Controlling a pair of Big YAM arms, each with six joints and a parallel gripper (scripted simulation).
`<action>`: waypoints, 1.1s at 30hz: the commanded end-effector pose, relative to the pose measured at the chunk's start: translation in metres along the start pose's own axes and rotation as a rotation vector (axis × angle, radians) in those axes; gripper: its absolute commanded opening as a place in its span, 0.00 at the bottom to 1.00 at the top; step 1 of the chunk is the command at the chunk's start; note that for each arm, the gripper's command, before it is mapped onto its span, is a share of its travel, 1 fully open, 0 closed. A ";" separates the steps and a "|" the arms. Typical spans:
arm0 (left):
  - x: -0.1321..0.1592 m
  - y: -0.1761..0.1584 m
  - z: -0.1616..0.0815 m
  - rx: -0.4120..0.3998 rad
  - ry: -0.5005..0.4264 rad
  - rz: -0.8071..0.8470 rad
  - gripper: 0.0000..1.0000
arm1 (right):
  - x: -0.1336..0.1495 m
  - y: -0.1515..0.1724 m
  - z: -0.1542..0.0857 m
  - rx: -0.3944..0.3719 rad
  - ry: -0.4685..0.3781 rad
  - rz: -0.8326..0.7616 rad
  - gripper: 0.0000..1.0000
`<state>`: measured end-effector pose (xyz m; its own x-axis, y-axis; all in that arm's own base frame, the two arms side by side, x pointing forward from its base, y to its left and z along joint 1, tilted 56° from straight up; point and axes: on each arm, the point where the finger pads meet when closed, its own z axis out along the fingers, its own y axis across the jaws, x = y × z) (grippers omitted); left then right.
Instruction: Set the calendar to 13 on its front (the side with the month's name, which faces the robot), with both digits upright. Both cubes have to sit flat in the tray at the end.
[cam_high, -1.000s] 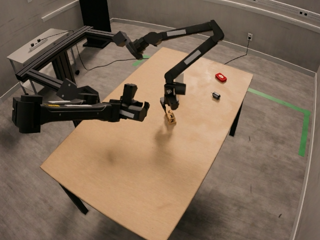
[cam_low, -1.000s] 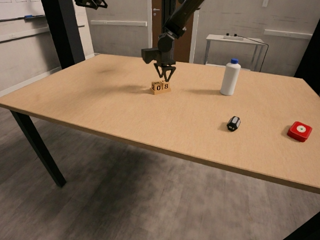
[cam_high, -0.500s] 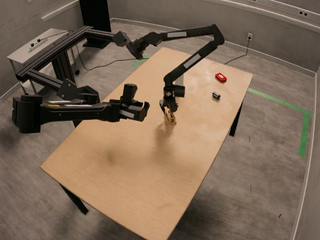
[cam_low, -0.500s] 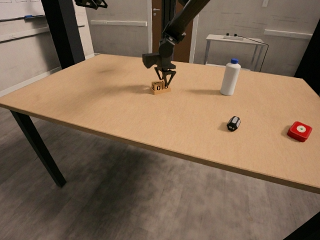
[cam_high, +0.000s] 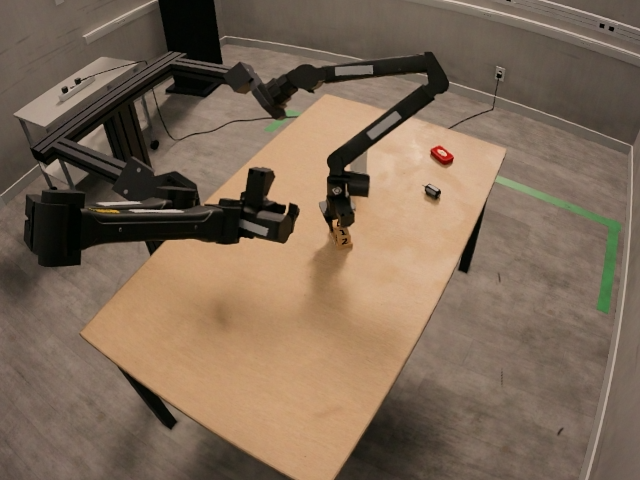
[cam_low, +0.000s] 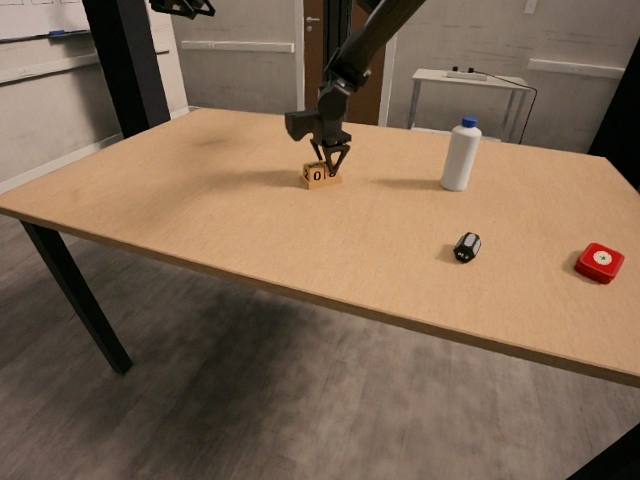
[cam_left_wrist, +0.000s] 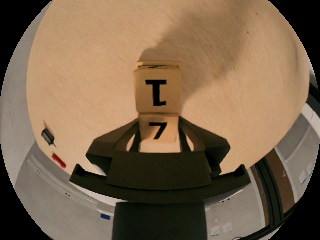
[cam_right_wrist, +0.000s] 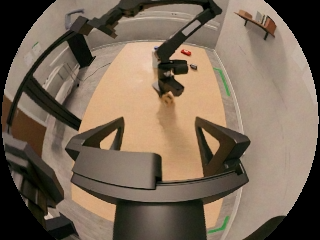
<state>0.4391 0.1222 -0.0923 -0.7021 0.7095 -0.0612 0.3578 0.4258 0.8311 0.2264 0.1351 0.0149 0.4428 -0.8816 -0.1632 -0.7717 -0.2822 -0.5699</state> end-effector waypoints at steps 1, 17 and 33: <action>0.004 -0.004 -0.001 0.012 0.008 0.011 0.47 | 0.000 -0.005 -0.001 0.001 0.002 0.007 1.00; -0.007 0.004 -0.002 0.000 -0.007 0.002 0.00 | 0.000 -0.005 -0.001 0.001 0.002 0.007 1.00; 0.004 -0.002 -0.059 0.013 0.007 -0.006 0.35 | 0.000 -0.005 -0.001 0.001 0.002 0.007 1.00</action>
<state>0.4148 0.0890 -0.0582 -0.6918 0.7191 -0.0656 0.3552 0.4180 0.8361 0.2264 0.1351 0.0149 0.4429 -0.8816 -0.1632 -0.7717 -0.2822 -0.5699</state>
